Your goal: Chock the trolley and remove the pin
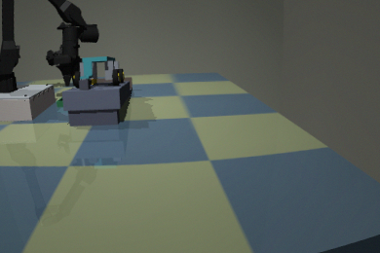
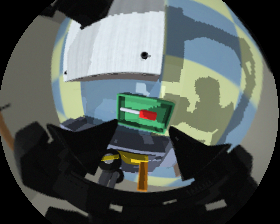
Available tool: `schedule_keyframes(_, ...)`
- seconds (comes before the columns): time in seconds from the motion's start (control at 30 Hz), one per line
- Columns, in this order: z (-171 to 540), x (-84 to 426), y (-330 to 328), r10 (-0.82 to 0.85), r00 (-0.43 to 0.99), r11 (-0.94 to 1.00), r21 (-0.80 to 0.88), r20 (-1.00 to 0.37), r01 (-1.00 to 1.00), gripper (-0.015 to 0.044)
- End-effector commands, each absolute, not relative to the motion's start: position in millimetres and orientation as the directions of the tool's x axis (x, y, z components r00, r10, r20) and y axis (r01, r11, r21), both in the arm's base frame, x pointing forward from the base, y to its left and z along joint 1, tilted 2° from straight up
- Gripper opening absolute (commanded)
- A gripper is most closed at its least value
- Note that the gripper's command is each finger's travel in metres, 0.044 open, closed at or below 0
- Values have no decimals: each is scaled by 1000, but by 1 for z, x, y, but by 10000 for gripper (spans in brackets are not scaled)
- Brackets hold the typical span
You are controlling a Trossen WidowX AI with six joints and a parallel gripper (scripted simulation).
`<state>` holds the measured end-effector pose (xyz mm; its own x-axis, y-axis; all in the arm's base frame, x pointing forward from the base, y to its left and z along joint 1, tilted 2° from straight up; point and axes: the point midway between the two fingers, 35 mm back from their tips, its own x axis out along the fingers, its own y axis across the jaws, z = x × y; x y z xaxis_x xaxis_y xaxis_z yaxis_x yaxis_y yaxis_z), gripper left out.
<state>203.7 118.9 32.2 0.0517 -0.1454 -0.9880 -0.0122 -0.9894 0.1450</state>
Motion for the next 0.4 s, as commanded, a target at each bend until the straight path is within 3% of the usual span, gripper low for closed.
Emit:
schedule_keyframes(0.0,42,204,119,-145,52,-989,144,-988,-16,440)
schedule_keyframes(0.37,84,202,118,-144,53,-989,144,-988,-16,440)
